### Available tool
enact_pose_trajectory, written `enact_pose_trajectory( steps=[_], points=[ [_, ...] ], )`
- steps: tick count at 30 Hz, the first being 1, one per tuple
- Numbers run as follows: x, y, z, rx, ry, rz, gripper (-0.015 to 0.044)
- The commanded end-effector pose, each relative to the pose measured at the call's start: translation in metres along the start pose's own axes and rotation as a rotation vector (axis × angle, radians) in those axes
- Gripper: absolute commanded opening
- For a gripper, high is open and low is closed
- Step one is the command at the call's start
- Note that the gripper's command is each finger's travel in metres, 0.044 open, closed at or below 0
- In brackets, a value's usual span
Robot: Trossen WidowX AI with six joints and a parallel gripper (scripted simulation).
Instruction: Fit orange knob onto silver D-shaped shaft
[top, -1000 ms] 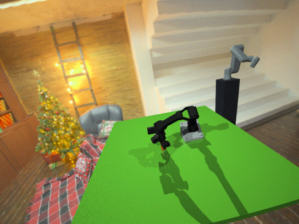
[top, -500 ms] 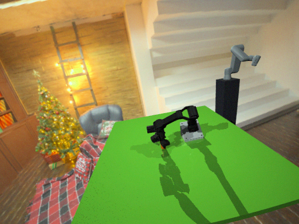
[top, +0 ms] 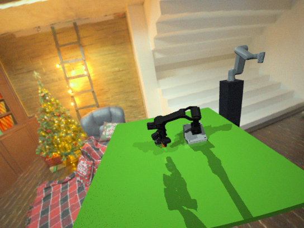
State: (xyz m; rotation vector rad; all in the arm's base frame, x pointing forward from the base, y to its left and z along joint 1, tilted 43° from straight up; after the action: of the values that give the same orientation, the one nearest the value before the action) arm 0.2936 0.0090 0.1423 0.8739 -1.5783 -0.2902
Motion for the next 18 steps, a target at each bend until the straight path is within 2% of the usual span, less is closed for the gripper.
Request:
enact_pose_trajectory(
  steps=[1, 18],
  points=[
    [0.014, -0.001, -0.002, 0.006, -0.009, 0.011, 0.0000],
    [0.068, -0.002, -0.001, 0.003, -0.009, 0.006, 0.0000]
  ],
)
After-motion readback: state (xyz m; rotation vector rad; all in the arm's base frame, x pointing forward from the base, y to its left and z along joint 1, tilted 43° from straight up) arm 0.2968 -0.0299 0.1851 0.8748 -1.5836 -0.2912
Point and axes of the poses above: the point midway between the two fingers, 35 mm back from their tips, its own x axis back along the fingers, its own y axis across the jaws, z = x × y, the point moved 9 cm from there along x, back along the fingers, and after that the axes turned 7 degrees about x, right-handed, at the moved point
